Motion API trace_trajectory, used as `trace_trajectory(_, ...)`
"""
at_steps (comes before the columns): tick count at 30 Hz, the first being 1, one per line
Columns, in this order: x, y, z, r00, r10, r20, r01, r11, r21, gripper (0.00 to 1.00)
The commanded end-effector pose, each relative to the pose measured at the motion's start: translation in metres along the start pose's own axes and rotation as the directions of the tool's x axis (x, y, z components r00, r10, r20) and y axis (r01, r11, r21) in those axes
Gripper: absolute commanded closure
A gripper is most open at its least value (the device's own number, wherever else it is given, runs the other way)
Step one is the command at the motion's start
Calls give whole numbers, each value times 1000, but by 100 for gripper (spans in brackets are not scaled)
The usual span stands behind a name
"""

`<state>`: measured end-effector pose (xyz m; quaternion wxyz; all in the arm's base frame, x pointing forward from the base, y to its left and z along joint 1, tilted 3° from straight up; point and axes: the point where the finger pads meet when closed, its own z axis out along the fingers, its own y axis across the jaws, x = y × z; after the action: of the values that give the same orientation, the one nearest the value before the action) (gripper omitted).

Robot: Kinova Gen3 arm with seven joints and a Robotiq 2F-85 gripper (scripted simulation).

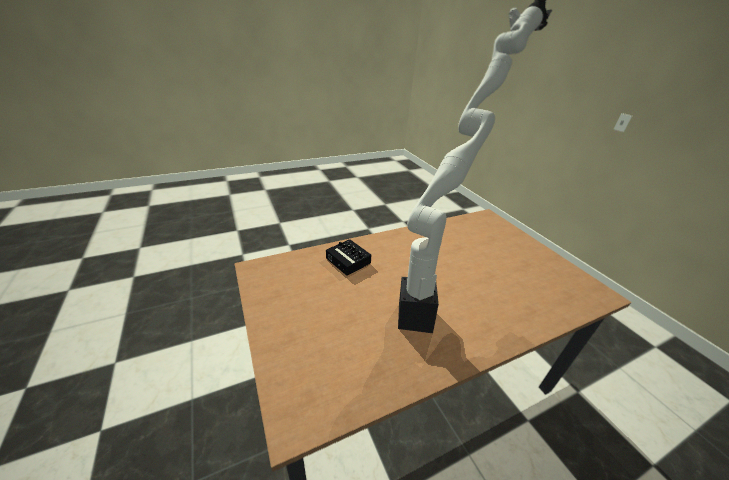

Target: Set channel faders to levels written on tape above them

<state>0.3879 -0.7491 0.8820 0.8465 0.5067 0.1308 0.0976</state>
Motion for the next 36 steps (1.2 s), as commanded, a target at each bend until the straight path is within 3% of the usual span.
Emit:
trace_trajectory(1,1,1,0,1000,1,0,-1,1000,-2,0)
trace_trajectory(2,1,1,0,1000,1,0,-1,1000,-2,0)
trace_trajectory(3,20,-15,-3,999,48,-16,-47,998,35,0)
trace_trajectory(15,20,-15,-3,999,48,-16,-47,998,35,0)
trace_trajectory(16,40,-32,-6,995,96,-30,-93,993,74,0)
trace_trajectory(28,40,-32,-6,995,96,-30,-93,993,74,0)
trace_trajectory(29,61,-49,-11,989,144,-41,-138,984,115,0)
trace_trajectory(36,61,-49,-11,989,144,-41,-138,984,115,0)
